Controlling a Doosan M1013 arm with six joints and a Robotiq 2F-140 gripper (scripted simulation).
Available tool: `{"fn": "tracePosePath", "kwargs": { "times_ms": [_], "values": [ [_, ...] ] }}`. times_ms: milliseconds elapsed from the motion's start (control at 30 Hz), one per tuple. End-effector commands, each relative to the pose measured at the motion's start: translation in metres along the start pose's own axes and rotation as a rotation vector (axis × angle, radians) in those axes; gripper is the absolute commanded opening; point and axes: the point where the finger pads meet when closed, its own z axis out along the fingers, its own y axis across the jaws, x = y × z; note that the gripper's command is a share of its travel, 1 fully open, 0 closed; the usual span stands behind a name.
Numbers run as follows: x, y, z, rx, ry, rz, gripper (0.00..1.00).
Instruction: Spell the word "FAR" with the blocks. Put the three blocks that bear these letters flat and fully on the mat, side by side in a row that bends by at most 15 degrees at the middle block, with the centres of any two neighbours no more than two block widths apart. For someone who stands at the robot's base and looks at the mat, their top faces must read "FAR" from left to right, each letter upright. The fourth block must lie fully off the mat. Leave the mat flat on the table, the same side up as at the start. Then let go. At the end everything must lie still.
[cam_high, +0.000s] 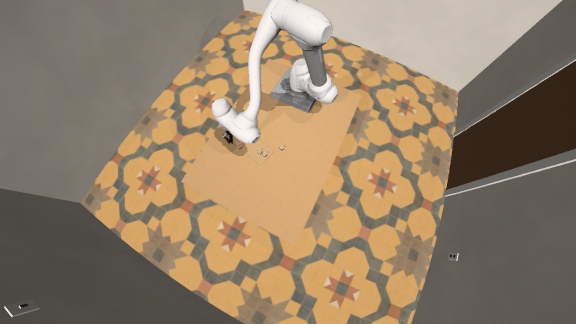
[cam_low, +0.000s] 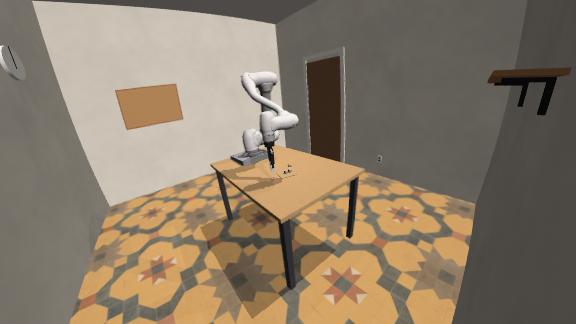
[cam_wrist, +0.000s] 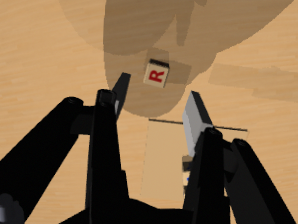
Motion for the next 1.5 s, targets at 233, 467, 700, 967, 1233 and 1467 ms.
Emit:
{"fn": "tracePosePath", "kwargs": {
  "times_ms": [233, 467, 700, 967, 1233, 1467],
  "values": [
    [0.002, -0.002, 0.011, -0.002, 0.003, 0.004, 0.37],
    [0.002, -0.002, 0.021, -0.002, 0.003, 0.004, 0.37],
    [0.002, -0.002, 0.029, -0.002, 0.003, 0.004, 0.37],
    [0.002, -0.002, 0.040, -0.002, 0.003, 0.004, 0.37],
    [0.002, -0.003, 0.047, -0.002, 0.003, 0.004, 0.37],
    [0.002, -0.003, 0.050, -0.002, 0.003, 0.004, 0.37]
  ]
}}
